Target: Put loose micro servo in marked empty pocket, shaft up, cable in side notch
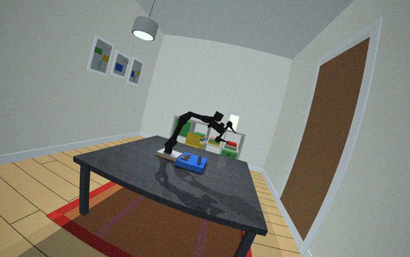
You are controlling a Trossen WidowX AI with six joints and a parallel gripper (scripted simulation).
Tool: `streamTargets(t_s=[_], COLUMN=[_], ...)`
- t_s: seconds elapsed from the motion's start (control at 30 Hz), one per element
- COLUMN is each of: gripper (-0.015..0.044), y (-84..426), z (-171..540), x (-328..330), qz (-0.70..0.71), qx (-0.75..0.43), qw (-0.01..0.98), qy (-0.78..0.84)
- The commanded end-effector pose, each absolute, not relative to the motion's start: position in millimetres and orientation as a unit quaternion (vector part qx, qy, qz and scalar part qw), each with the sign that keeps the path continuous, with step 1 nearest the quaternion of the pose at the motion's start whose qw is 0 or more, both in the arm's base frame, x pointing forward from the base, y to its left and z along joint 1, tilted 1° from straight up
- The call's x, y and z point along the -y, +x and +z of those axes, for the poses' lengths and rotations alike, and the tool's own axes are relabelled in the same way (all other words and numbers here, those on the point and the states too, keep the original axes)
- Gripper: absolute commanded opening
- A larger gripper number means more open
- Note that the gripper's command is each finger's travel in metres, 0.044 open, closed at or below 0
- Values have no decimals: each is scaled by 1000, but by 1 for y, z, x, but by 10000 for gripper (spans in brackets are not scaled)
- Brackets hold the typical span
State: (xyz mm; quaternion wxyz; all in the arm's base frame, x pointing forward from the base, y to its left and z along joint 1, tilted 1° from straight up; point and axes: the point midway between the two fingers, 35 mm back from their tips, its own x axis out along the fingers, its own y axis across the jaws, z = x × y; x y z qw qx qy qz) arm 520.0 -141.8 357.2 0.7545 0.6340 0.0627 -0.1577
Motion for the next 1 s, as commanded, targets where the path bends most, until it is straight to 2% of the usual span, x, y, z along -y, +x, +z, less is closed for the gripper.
streamTargets(t_s=[0.0,0.47,0.97], gripper=[440,440,440], y=[513,458,352], z=[325,224,157], x=[122,53,-3], qz=[-190,-302,-417], qx=[-120,-318,-500], qw=[736,664,572], qy=[639,606,499])
